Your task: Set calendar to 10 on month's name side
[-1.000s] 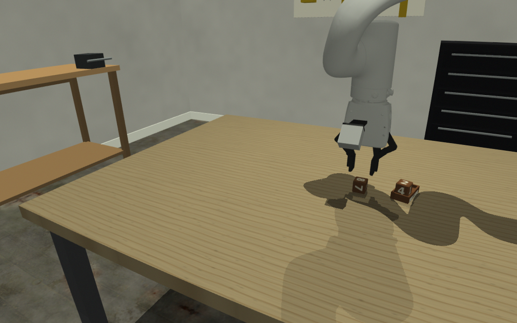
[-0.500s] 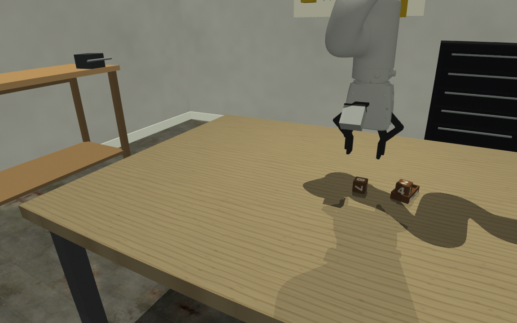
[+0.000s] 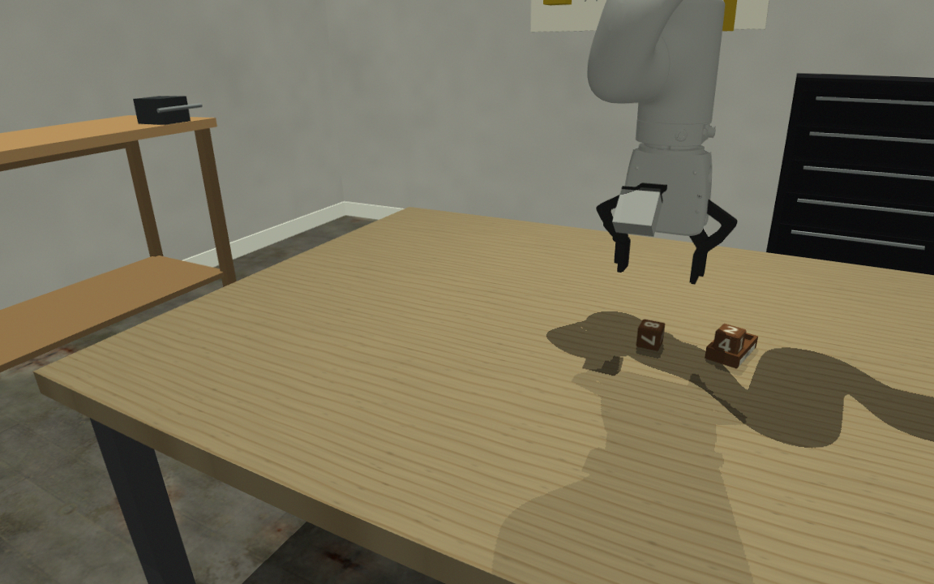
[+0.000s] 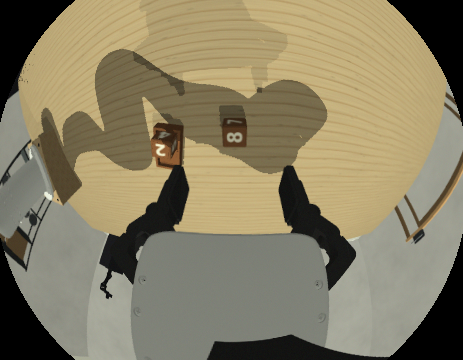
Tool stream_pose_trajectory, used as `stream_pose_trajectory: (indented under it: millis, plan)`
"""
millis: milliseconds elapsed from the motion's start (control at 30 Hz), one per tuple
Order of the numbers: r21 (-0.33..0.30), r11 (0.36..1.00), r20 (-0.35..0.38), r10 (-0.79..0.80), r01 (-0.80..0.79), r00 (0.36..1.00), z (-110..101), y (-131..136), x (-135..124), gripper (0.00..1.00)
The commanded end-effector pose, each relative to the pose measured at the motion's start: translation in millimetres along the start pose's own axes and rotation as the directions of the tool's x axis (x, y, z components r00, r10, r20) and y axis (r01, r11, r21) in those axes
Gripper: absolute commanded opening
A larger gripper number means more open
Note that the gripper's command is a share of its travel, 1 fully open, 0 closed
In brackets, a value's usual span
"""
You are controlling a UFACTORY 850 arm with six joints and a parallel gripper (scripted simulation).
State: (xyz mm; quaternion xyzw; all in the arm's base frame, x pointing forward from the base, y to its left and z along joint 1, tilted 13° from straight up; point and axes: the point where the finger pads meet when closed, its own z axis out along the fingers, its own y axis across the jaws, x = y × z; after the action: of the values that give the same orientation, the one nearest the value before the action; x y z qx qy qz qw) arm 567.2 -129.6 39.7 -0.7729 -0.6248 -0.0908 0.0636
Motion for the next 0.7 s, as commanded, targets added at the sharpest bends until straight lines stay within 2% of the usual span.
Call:
stream_pose_trajectory:
  millis: [0, 333, 433, 667]
  plan:
    - [-0.002, 1.0, 0.0, 0.0, 0.0, 1.0, -0.9, 1.0, 0.0, 1.0]
    - [0.026, 0.999, 0.024, 0.032, -0.033, 0.999, 2.5, 0.7, -1.5, 1.0]
    - [0.059, 0.995, 0.068, 0.078, -0.082, 0.995, 6.7, 0.9, -5.1, 1.0]
    - [0.093, 0.987, 0.108, 0.121, -0.131, 0.987, 10.9, 1.7, -7.4, 1.0]
